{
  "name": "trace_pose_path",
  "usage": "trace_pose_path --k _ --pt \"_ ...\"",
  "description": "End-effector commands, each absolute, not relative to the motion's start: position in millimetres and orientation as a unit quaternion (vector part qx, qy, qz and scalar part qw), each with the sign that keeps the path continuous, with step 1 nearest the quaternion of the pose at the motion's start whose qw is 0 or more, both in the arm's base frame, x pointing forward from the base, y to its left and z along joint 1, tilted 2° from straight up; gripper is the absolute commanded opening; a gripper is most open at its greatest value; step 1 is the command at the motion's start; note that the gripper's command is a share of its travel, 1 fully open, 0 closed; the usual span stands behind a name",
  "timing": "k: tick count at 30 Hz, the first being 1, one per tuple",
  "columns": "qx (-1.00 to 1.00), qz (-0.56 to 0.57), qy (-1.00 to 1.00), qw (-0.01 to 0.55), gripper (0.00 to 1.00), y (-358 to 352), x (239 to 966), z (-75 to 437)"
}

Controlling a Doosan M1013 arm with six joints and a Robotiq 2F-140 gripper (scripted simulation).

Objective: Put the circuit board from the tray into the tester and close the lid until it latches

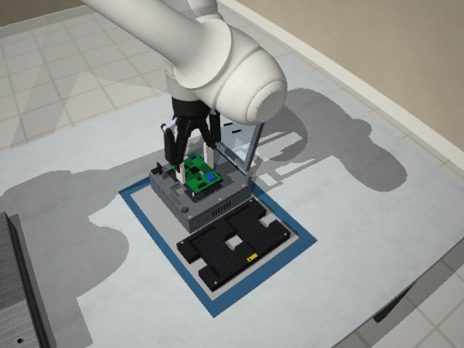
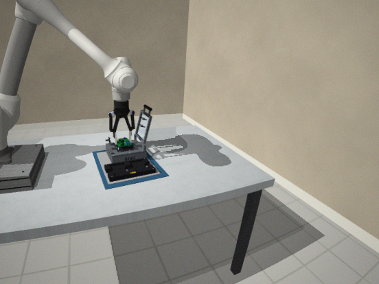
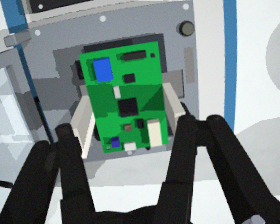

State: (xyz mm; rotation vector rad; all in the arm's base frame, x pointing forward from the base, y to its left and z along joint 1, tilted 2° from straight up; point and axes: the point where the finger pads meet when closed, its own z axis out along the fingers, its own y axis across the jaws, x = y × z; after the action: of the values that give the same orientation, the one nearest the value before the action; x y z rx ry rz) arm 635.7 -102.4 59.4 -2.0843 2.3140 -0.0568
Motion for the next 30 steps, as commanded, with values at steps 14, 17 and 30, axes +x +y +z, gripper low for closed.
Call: trace_pose_path --k 14,17,30 --pt "-0.671 -0.018 0.741 0.01 0.46 -100.7 629.2 52.3" --pt "-0.671 -0.018 0.741 0.01 0.46 -100.5 628.4 51.5" --pt "-0.671 -0.018 0.741 0.01 0.46 -100.0 626.6 49.7"
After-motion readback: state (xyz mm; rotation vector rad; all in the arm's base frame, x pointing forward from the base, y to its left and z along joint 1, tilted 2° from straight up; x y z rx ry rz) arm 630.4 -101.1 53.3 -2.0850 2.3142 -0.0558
